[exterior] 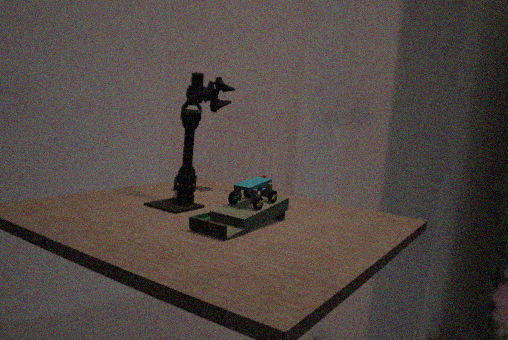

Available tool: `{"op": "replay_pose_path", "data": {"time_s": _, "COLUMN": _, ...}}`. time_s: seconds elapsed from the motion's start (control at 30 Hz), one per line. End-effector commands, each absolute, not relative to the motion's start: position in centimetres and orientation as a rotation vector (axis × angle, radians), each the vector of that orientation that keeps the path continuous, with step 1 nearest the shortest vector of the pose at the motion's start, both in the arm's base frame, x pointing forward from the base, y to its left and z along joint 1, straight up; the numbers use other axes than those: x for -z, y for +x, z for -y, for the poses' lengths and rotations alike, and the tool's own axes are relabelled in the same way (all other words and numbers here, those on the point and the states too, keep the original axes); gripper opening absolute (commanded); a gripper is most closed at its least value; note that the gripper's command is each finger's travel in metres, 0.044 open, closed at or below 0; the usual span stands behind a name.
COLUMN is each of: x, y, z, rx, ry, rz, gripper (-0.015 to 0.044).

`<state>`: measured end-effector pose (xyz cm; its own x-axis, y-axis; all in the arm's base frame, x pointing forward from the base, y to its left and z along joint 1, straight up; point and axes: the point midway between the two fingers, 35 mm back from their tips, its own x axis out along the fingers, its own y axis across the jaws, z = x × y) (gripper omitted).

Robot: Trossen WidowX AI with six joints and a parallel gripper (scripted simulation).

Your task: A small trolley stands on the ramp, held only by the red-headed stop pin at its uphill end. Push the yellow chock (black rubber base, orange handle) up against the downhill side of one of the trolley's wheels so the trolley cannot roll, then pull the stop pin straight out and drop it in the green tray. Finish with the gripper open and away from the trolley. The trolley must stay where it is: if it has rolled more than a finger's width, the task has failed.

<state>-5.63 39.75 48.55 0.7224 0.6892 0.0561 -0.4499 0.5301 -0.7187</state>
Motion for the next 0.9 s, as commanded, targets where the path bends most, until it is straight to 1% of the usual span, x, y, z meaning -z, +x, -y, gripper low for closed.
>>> {"op": "replay_pose_path", "data": {"time_s": 0.0, "x": -48.5, "y": -5.5, "z": -39.8, "rx": -0.697, "ry": -0.739, "rz": 0.354, "gripper": 0.0374}}
{"op": "replay_pose_path", "data": {"time_s": 0.23, "x": -45.9, "y": -0.4, "z": -41.6, "rx": -0.711, "ry": -0.625, "rz": 0.26, "gripper": 0.019}}
{"op": "replay_pose_path", "data": {"time_s": 0.57, "x": -40.4, "y": 8.2, "z": -42.0, "rx": -0.71, "ry": -0.437, "rz": 0.01, "gripper": 0.019}}
{"op": "replay_pose_path", "data": {"time_s": 0.87, "x": -34.5, "y": 15.4, "z": -39.2, "rx": -0.623, "ry": -0.225, "rz": -0.302, "gripper": 0.019}}
